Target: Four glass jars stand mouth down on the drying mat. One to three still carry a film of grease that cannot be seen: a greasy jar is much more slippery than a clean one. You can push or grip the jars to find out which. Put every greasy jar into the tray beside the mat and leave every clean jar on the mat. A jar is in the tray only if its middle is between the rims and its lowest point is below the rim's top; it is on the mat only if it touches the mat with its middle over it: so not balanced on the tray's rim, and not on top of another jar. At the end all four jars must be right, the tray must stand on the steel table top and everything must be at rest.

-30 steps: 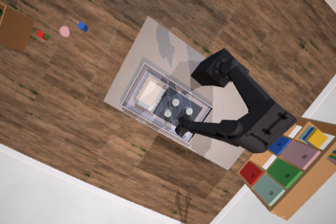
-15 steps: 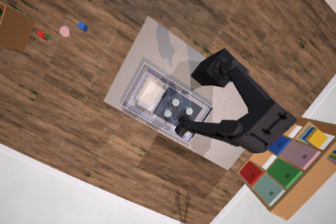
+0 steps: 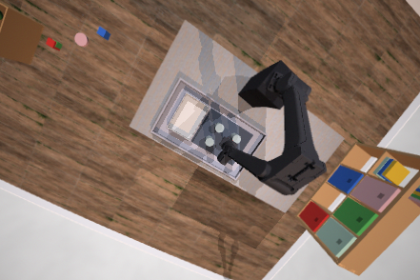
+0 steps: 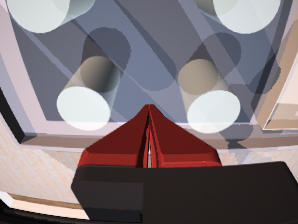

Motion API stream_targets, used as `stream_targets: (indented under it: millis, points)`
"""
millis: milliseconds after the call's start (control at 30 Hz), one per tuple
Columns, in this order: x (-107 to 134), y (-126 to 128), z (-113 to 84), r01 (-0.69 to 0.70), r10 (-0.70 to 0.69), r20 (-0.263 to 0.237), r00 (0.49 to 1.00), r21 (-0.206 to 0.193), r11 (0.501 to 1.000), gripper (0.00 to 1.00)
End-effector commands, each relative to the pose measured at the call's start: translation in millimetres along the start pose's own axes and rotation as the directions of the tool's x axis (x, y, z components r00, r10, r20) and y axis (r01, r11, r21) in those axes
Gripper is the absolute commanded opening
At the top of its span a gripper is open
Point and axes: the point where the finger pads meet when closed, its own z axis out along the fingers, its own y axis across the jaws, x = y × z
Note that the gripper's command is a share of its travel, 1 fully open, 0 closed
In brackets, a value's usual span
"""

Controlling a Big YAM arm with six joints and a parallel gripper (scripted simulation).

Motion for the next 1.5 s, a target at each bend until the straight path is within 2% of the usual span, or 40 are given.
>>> stream_targets:
  millis: [0, 167, 233, 300, 733, 800, 900, 1467]
  points:
    - [-22, -28, -7.2, -0.008, 0.008, 0.047, 0.999, 0.004, 1.000, 0.00]
    - [-23, -68, -7.5, -0.008, 0.008, 0.047, 0.999, 0.004, 1.000, 0.00]
    - [-23, -68, -7.5, -0.008, 0.008, 0.047, 0.999, 0.004, 1.000, 0.00]
    - [-24, -84, -7.6, -0.008, 0.008, 0.047, 0.999, 0.004, 1.000, 0.00]
    - [-27, -84, 54.4, -0.008, 0.008, 0.047, 0.999, 0.004, 1.000, 0.00]
    - [-27, -84, 54.4, -0.008, 0.008, 0.047, 0.999, 0.004, 1.000, 0.00]
    - [-28, -84, 68.8, -0.008, 0.008, 0.047, 0.999, 0.004, 1.000, 0.00]
    - [-27, -83, 73.0, -0.008, 0.008, 0.047, 0.999, 0.004, 1.000, 0.00]
